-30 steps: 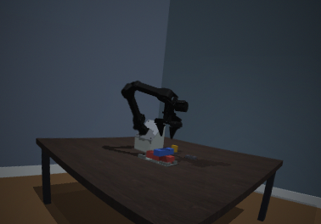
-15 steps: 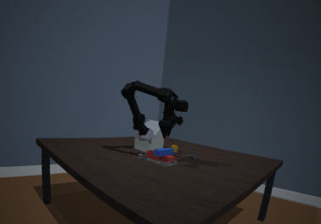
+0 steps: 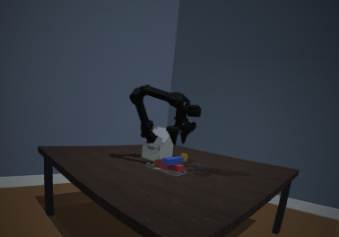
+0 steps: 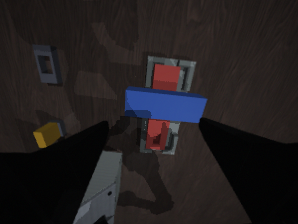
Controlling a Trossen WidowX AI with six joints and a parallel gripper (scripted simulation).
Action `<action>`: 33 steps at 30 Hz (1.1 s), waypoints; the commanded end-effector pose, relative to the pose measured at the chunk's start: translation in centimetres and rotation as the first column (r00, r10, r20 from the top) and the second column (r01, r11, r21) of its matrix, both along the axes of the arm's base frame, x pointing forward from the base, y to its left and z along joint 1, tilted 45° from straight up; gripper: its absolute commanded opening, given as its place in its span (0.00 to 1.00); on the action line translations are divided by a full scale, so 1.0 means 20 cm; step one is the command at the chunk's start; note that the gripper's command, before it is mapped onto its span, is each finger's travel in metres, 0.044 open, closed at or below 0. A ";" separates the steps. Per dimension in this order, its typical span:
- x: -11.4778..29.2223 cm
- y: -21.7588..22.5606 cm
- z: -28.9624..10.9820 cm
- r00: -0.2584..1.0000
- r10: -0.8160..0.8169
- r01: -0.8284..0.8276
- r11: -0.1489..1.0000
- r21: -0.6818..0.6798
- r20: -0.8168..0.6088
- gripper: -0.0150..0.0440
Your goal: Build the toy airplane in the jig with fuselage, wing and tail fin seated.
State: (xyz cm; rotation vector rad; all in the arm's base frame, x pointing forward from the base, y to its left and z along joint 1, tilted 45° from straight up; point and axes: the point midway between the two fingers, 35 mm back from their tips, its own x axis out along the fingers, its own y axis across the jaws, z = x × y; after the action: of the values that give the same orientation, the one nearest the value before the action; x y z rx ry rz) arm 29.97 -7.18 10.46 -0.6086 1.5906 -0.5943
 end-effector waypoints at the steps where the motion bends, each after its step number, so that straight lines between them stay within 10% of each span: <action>1: -0.02 0.22 -0.20 1.000 0.004 -0.004 1.000 0.030 -0.005 1.00; 13: -0.48 0.86 -0.80 0.997 -0.068 0.069 0.998 -0.003 0.038 1.00; 33: -0.53 0.61 -1.07 0.997 -0.070 0.070 0.997 -0.008 0.041 1.00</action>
State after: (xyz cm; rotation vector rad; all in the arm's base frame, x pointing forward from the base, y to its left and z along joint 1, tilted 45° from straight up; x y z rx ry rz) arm 19.82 5.91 -10.32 -0.5307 1.5706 -0.6594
